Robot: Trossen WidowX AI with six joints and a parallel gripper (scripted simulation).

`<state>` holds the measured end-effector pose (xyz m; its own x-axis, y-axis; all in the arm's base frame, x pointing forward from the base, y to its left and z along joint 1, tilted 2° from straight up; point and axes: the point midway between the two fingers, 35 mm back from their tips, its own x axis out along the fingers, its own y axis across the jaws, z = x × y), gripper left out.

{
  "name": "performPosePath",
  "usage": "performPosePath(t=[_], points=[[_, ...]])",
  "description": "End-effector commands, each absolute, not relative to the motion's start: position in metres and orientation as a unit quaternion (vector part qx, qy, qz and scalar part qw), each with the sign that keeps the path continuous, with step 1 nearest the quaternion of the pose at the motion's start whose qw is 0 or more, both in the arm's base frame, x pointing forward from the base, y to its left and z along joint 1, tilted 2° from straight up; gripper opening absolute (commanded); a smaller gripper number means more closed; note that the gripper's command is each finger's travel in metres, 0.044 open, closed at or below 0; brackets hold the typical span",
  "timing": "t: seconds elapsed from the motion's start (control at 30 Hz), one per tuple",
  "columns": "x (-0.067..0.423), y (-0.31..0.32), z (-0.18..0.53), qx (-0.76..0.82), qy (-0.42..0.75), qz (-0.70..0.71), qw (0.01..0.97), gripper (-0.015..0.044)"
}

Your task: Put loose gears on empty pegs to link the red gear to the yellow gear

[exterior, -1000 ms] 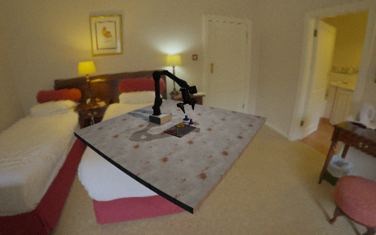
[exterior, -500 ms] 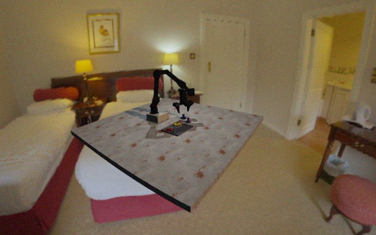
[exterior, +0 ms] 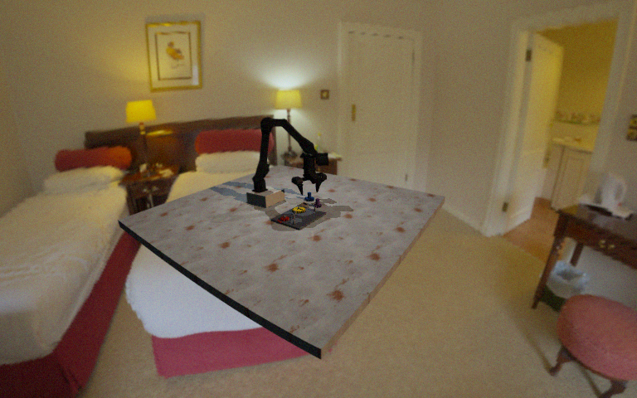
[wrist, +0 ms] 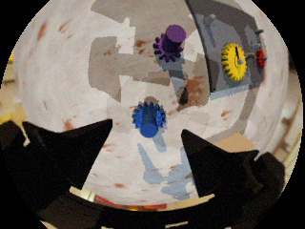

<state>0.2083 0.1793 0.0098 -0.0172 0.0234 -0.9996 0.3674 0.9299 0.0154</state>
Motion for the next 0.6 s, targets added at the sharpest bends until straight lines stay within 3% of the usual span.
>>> performPosePath(t=[0.0, 0.17, 0.57], points=[[0.2066, 0.1789, 0.0024, 0.14, 0.704, -0.127, 0.685, 0.044], [0.2066, 0.1789, 0.0014, 0.14, 0.704, -0.127, 0.685, 0.044], [0.2066, 0.1789, 0.0014, 0.14, 0.704, -0.127, 0.685, 0.0125]])
